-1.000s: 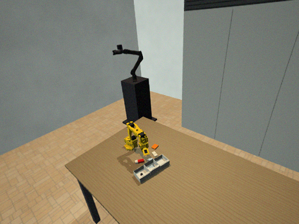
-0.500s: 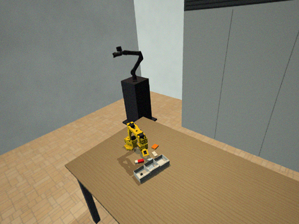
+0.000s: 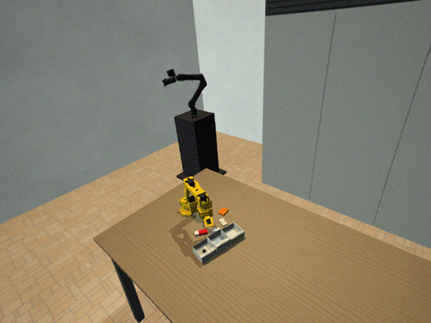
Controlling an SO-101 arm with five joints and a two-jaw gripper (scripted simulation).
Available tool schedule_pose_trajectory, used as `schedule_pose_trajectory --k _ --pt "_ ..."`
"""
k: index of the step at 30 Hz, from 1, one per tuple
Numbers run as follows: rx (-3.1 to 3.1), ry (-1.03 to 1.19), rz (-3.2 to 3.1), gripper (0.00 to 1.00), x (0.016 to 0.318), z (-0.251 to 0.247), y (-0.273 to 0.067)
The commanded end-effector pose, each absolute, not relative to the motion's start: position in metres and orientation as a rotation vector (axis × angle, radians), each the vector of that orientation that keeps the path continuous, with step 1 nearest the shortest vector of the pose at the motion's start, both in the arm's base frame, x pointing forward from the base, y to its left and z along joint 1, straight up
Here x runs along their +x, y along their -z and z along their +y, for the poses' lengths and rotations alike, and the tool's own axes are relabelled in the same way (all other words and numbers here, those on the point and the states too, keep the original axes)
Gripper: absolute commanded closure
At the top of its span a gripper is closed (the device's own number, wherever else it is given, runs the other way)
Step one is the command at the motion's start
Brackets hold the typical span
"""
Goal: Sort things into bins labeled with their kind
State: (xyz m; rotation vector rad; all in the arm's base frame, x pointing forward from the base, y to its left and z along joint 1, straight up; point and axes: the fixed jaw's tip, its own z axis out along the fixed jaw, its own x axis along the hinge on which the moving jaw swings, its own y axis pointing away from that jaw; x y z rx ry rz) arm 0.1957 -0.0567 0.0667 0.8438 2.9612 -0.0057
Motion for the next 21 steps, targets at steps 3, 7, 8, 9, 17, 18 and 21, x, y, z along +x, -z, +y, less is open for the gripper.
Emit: schedule_pose_trajectory --k 3,7,8,9,17,18,21 --pt "0.826 0.014 2.91 1.0 0.207 -0.068 -0.078" --pt "0.823 0.02 2.897 1.0 0.211 -0.076 -0.08" --pt "0.822 0.021 2.895 1.0 0.212 -0.077 -0.08" --pt "0.821 0.022 2.893 1.0 0.212 -0.078 -0.081" --pt "0.82 0.024 2.89 1.0 0.214 -0.08 -0.081" --pt "0.82 0.024 2.89 1.0 0.214 -0.08 -0.081" --pt "0.82 0.025 2.888 1.0 0.214 -0.081 -0.081"
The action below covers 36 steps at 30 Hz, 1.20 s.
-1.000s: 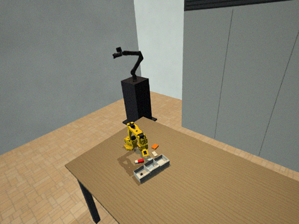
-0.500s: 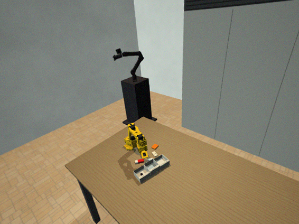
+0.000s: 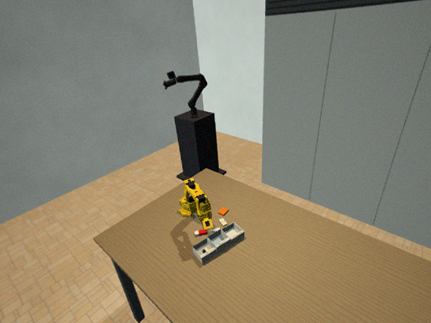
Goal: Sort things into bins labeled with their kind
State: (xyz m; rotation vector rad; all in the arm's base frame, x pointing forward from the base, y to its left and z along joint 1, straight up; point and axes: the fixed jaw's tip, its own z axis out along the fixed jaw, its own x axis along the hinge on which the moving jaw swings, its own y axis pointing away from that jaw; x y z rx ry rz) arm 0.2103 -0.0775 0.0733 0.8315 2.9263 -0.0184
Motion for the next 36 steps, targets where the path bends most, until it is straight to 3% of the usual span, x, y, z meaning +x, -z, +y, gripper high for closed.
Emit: schedule_pose_trajectory --k 1,36 --pt "0.82 0.025 2.887 1.0 0.215 -0.082 -0.081" --pt "0.801 0.066 2.819 1.0 0.241 -0.119 -0.082"
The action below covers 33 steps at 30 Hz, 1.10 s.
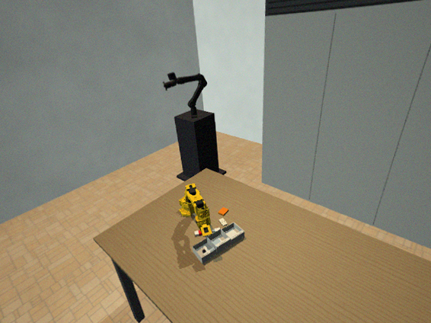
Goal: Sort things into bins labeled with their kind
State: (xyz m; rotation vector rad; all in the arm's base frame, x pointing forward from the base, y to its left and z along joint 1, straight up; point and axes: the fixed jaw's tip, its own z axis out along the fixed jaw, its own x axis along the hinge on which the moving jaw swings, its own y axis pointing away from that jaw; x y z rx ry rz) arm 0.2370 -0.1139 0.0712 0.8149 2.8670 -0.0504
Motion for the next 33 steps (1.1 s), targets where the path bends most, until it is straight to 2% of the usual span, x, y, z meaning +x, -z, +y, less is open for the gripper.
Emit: schedule_pose_trajectory --k 1,18,33 --pt "0.8 0.067 2.816 1.0 0.242 -0.12 -0.082" --pt "0.776 0.118 2.724 1.0 0.263 -0.149 -0.082" --pt "0.773 0.127 2.71 1.0 0.265 -0.153 -0.081"
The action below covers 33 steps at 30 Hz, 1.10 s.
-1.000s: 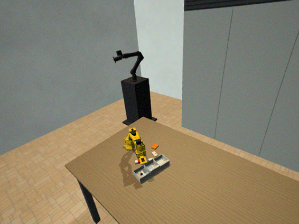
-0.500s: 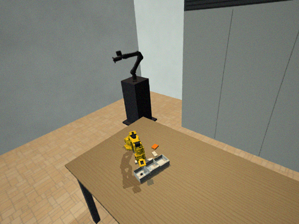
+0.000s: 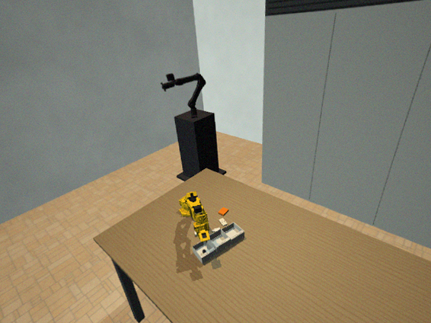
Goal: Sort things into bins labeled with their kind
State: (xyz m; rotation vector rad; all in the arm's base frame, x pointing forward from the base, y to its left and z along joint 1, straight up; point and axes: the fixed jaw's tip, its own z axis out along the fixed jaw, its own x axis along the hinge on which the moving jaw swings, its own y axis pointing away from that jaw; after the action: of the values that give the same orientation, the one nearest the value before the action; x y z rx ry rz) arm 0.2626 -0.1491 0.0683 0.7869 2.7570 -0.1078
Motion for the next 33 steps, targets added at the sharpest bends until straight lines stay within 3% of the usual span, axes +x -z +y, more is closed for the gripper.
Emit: schedule_pose_trajectory --k 1,33 --pt "0.773 0.127 2.71 1.0 0.265 -0.153 -0.081" --pt "0.754 0.156 2.652 1.0 0.268 -0.16 -0.091"
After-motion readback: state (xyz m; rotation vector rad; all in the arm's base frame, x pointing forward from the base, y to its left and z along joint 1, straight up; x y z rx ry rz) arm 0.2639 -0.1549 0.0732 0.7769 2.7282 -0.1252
